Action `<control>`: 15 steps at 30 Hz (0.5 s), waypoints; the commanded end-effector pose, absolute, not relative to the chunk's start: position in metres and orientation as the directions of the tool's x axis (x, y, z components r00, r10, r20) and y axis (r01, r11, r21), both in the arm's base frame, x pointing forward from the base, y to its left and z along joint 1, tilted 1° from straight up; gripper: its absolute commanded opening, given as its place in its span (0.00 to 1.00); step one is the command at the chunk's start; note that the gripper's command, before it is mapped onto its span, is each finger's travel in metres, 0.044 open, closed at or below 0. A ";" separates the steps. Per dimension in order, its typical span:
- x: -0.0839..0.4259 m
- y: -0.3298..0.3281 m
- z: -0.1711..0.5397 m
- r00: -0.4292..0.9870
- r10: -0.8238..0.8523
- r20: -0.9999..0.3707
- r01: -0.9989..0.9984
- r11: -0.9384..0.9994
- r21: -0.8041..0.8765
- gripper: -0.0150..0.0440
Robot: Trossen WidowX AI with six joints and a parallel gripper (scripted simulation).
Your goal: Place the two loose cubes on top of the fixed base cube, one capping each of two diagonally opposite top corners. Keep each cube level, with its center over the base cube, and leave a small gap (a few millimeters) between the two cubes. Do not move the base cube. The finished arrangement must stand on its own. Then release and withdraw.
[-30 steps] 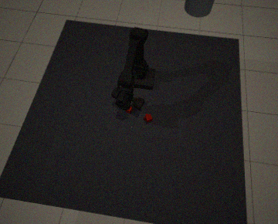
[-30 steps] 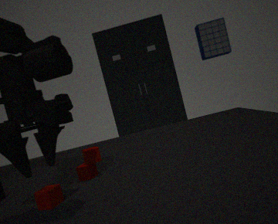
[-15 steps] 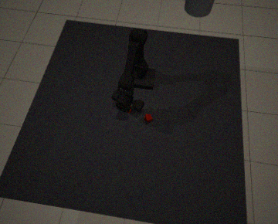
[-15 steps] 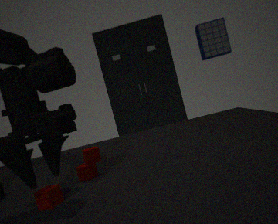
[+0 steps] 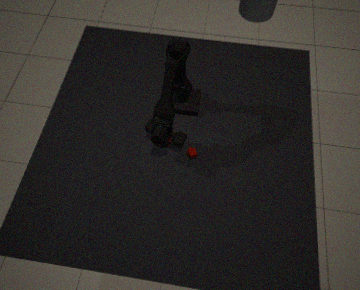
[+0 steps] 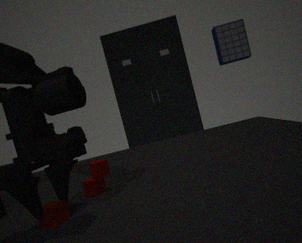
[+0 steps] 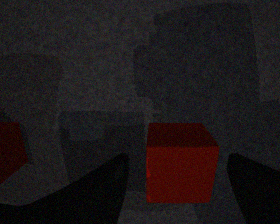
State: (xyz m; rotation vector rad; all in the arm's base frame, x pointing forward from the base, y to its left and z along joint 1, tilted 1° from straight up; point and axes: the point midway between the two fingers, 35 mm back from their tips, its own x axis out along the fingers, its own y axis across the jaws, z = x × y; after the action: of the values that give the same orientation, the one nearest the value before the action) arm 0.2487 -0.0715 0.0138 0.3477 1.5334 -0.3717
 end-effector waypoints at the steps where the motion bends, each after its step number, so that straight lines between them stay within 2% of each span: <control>1: 0.247 -0.071 0.008 -0.005 -0.011 -1.000 0.446 0.895 -0.012 0.66; 6: 0.247 -0.071 0.008 -0.005 -0.011 -1.000 0.446 0.895 -0.012 0.44; 15: 0.250 -0.073 0.019 0.005 -0.033 -0.999 0.469 0.883 -0.027 0.43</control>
State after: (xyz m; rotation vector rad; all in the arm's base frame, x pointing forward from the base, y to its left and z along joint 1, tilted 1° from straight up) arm 0.2468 -0.0710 0.0110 0.3566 1.5415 -0.3890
